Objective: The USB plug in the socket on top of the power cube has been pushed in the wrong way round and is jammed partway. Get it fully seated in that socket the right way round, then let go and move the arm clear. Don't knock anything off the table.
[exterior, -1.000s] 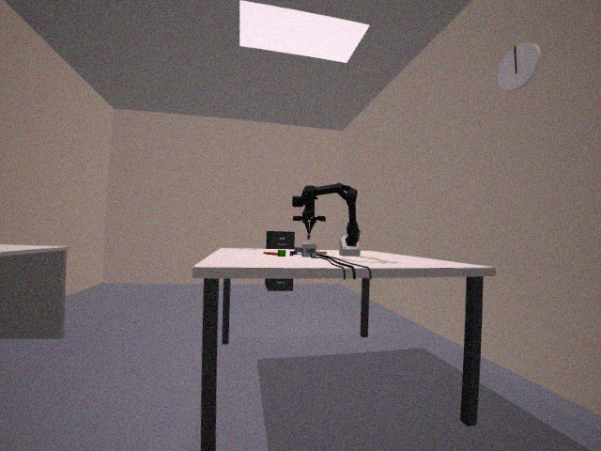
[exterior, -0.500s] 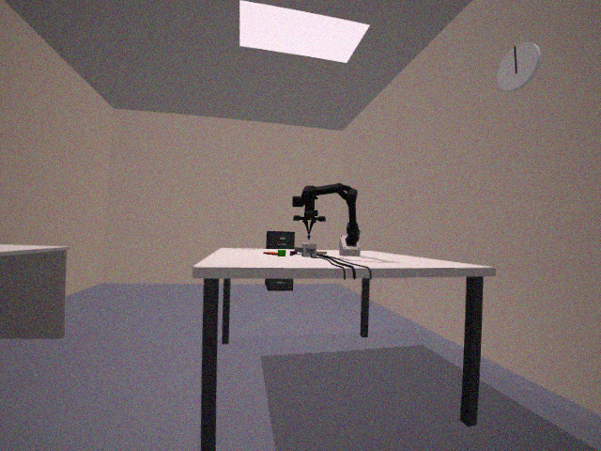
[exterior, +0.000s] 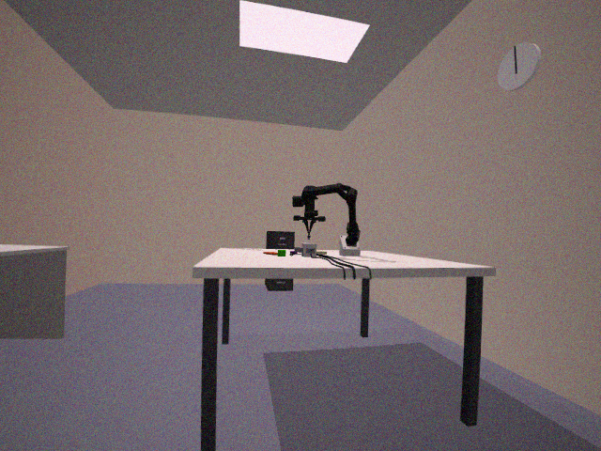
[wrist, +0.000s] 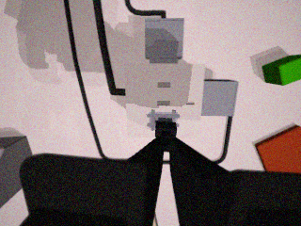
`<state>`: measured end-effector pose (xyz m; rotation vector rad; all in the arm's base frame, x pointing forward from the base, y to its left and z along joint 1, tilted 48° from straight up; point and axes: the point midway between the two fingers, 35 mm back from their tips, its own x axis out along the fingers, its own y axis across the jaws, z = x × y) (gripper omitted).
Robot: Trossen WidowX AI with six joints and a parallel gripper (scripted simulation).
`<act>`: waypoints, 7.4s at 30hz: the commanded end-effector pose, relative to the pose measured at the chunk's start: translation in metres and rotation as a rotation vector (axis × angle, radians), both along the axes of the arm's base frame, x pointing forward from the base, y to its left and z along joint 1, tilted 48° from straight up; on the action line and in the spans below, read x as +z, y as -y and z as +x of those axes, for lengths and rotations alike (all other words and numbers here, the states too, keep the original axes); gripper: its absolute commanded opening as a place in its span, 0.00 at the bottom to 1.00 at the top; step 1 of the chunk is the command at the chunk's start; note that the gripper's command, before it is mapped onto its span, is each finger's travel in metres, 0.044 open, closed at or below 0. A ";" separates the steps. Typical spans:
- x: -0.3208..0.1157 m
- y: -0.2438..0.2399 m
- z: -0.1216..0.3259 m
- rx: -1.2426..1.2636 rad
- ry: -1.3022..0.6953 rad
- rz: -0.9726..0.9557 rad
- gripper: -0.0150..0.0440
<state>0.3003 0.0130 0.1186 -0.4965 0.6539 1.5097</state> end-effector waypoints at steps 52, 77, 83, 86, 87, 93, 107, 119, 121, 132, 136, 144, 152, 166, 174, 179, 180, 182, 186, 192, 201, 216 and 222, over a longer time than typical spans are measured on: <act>-0.007 -0.003 -0.001 0.022 0.023 -0.013 0.25; -0.009 -0.005 -0.001 0.032 0.033 -0.018 0.25; -0.010 -0.005 -0.001 0.034 0.036 -0.020 0.25; -0.010 -0.005 -0.001 0.035 0.037 -0.020 0.25; -0.011 -0.005 -0.001 0.036 0.038 -0.020 0.25; -0.011 -0.005 -0.001 0.038 0.040 -0.022 0.25; -0.013 -0.006 -0.001 0.044 0.046 -0.025 0.25; -0.014 -0.007 -0.002 0.045 0.047 -0.026 0.25; -0.014 -0.007 -0.002 0.045 0.047 -0.026 0.25; -0.015 -0.008 -0.002 0.045 0.047 -0.026 0.25; -0.015 -0.009 -0.002 0.045 0.048 -0.026 0.25; -0.016 -0.009 -0.002 0.045 0.048 -0.026 0.25; -0.017 -0.010 -0.002 0.045 0.048 -0.026 0.25; -0.018 -0.011 -0.002 0.045 0.048 -0.025 0.25; -0.018 -0.012 -0.002 0.045 0.048 -0.025 0.25; -0.019 -0.013 -0.002 0.045 0.048 -0.025 0.25; -0.019 -0.013 -0.002 0.045 0.048 -0.025 0.25; -0.019 -0.013 -0.002 0.045 0.048 -0.025 0.25; -0.019 -0.013 -0.002 0.045 0.048 -0.025 0.25; -0.020 -0.014 -0.002 0.045 0.048 -0.025 0.25; -0.020 -0.015 -0.002 0.045 0.048 -0.025 0.25; -0.022 -0.016 -0.002 0.045 0.048 -0.025 0.25; -0.022 -0.016 -0.002 0.045 0.048 -0.025 0.25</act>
